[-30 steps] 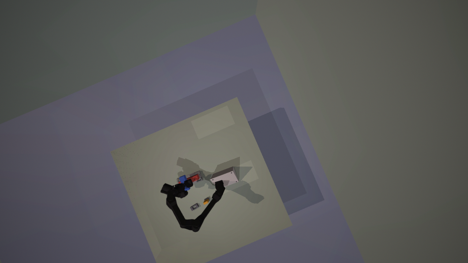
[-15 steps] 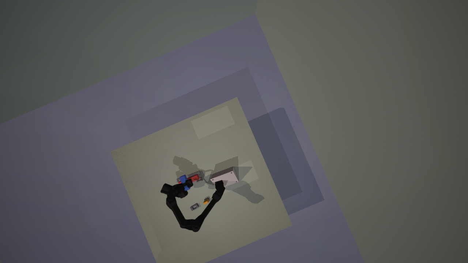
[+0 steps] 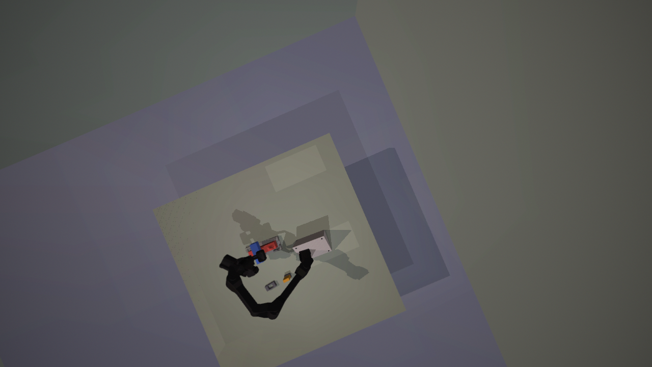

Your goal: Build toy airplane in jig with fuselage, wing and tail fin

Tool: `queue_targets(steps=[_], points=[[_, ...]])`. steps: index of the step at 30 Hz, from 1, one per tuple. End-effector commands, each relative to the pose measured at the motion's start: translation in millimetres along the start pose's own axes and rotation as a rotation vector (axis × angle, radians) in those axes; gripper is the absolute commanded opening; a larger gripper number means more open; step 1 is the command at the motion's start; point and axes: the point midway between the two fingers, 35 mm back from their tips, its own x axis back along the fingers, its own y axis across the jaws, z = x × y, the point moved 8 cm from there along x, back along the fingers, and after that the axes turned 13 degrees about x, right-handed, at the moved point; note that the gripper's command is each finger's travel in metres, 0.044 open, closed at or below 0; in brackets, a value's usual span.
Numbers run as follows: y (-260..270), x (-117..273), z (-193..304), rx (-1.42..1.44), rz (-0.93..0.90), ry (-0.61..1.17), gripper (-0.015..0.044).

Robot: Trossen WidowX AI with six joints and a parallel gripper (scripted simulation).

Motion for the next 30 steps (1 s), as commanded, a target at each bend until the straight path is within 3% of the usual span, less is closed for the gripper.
queue_targets(steps=[1, 8, 22, 30], points=[[3.4, 46.8, -1.1, 0.003, 0.019, 0.022, 0.044], [2.6, 49.1, 1.8, -0.063, 0.02, 0.022, 0.044], [2.6, 46.9, 2.9, -1.426, 0.032, 0.005, 0.044], [2.6, 46.8, 3.0, -1.493, 0.032, 0.004, 0.044]])
